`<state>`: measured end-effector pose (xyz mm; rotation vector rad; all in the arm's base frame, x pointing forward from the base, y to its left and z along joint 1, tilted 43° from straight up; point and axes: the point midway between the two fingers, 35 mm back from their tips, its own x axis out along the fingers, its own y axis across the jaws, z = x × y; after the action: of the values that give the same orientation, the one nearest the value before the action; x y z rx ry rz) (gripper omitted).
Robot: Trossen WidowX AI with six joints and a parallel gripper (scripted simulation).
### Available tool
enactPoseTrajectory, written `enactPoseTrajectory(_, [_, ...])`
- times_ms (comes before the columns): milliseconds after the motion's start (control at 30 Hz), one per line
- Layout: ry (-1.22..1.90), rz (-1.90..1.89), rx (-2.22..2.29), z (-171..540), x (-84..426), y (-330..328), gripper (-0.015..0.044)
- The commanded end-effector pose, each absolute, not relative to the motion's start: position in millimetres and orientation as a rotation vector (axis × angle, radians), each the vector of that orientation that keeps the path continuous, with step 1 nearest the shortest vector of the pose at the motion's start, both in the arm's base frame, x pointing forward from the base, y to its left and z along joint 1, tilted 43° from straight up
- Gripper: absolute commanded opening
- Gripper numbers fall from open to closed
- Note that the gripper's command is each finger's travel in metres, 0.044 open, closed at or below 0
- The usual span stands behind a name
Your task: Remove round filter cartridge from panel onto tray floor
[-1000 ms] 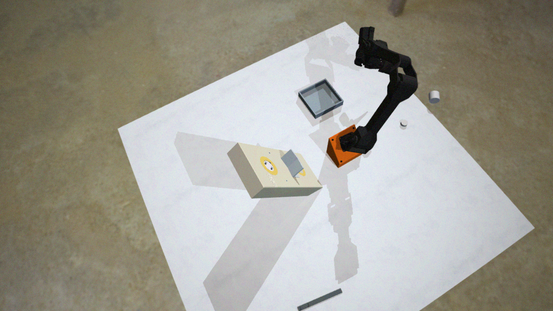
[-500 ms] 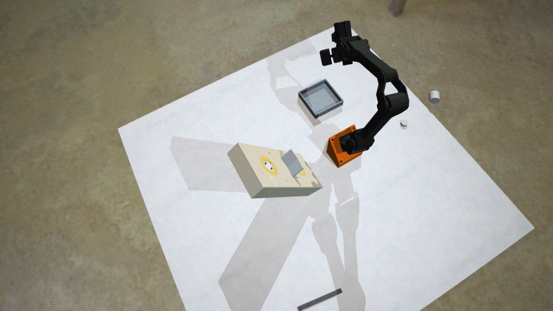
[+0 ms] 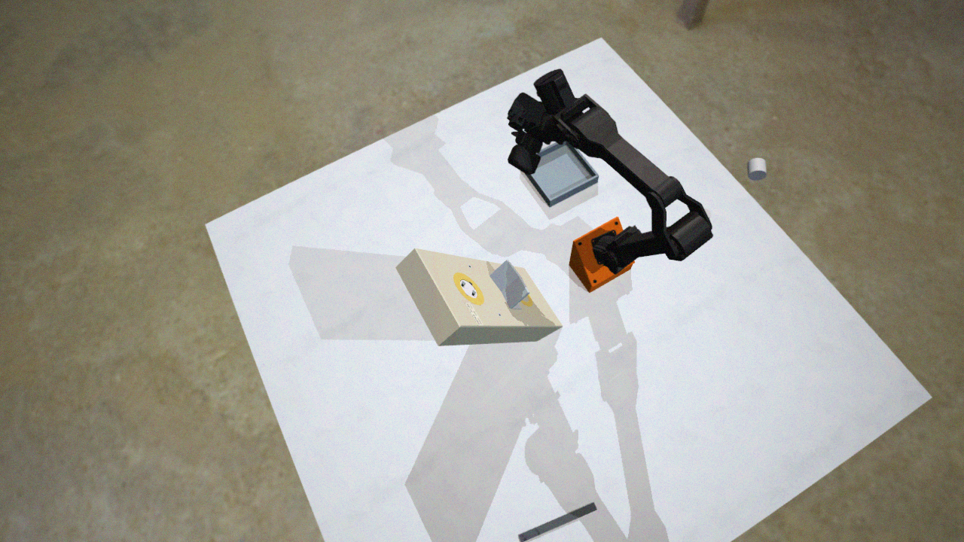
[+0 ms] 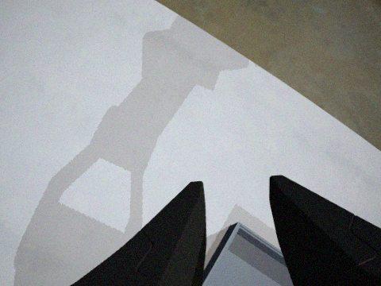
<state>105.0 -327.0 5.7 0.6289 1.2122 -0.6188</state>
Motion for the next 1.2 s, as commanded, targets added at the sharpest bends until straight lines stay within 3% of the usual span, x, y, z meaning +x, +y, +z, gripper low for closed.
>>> enactPoseTrajectory(0, [1.118,-0.415,0.520,26.8,149.3,-304.3,0.0108])
enactPoseTrajectory(433, [0.582,0.352,0.080,138.7,274.9,-163.4,0.0108])
enactPoseTrajectory(567, [0.459,0.482,0.008,161.8,283.6,-131.1,0.0108])
enactPoseTrajectory(1167, [0.465,0.483,0.004,152.7,298.3,-124.5,0.0108])
